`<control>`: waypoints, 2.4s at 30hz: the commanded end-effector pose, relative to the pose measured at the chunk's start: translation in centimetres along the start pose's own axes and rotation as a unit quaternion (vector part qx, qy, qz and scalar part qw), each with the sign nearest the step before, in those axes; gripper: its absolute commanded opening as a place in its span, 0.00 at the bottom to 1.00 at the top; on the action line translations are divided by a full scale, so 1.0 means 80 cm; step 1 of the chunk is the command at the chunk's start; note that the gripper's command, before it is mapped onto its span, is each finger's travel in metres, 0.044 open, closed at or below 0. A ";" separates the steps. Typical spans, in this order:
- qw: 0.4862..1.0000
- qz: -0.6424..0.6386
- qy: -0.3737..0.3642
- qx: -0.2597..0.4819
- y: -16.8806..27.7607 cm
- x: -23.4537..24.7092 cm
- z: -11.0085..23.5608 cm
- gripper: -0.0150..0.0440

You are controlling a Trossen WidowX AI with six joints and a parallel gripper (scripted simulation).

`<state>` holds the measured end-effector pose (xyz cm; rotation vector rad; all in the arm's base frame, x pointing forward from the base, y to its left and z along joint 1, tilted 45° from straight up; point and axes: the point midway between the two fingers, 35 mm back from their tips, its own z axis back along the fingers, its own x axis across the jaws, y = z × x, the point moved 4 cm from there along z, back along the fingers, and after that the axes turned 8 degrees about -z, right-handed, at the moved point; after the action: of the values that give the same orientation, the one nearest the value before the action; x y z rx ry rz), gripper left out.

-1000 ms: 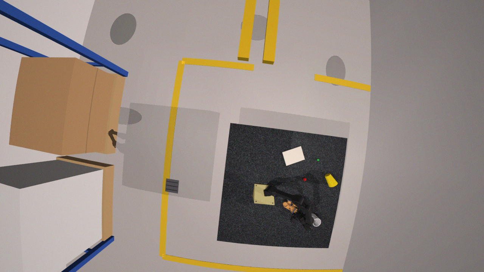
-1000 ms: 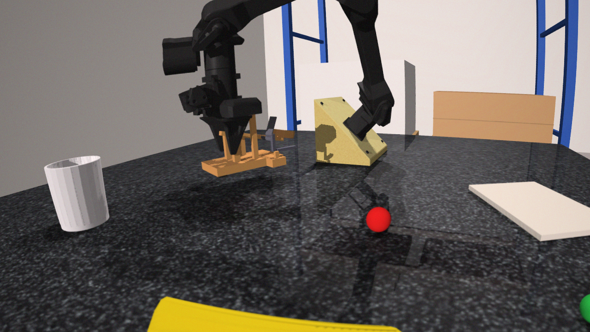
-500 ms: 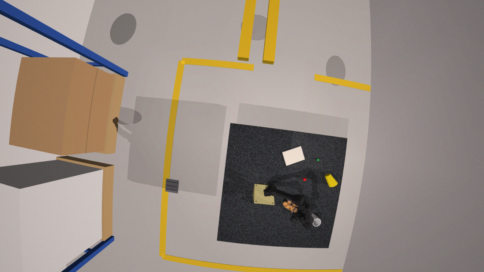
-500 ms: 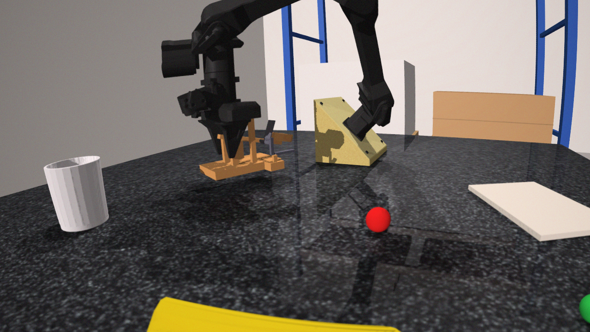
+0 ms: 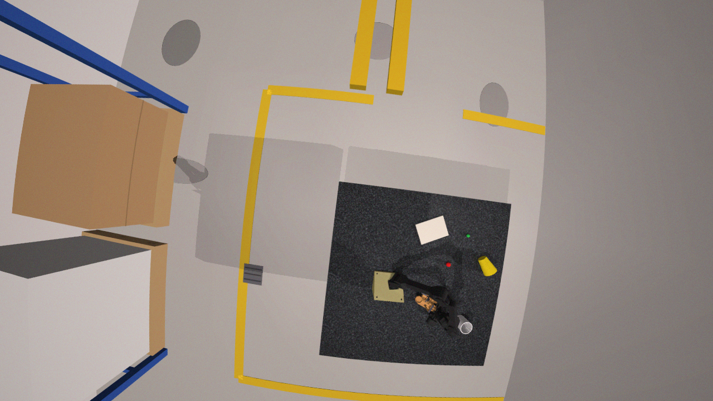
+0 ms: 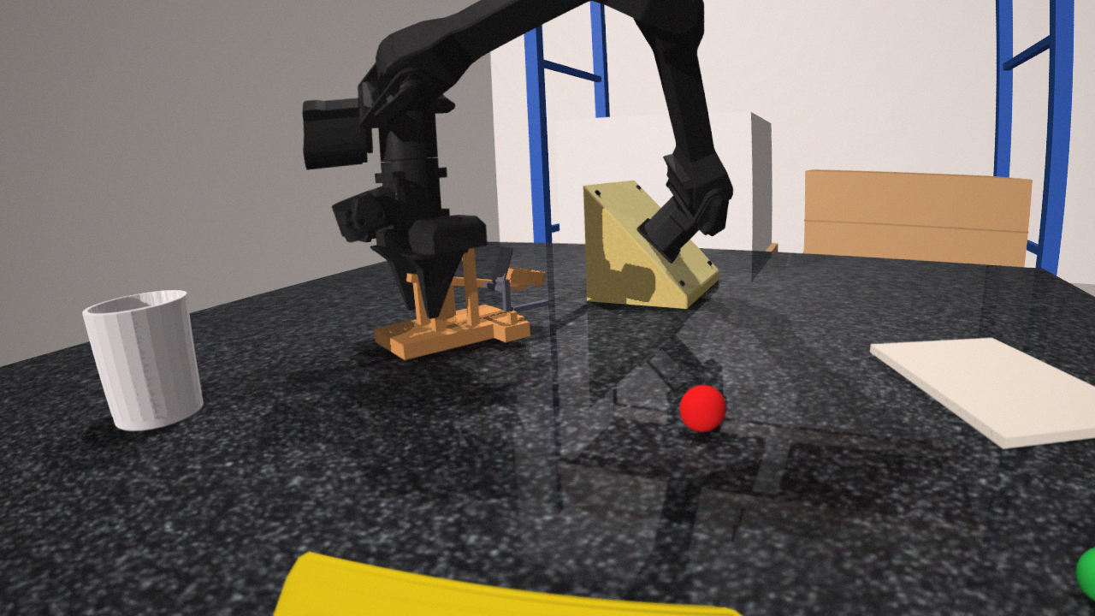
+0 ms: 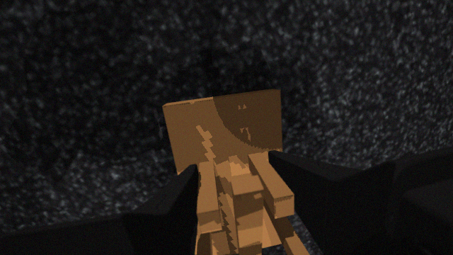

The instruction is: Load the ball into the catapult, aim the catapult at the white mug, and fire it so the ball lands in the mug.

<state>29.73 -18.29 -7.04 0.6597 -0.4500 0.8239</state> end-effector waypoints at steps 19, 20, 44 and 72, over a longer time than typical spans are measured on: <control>1.000 -0.001 0.000 0.001 0.000 -0.001 -0.005 0.74; 1.000 -0.001 0.000 0.001 0.000 -0.001 -0.005 0.79; 1.000 -0.012 0.000 -0.006 0.003 -0.004 0.163 1.00; 0.978 0.210 -0.009 -0.002 0.125 0.379 0.034 0.76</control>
<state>40.02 -2.98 14.96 0.5573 -0.5841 1.1736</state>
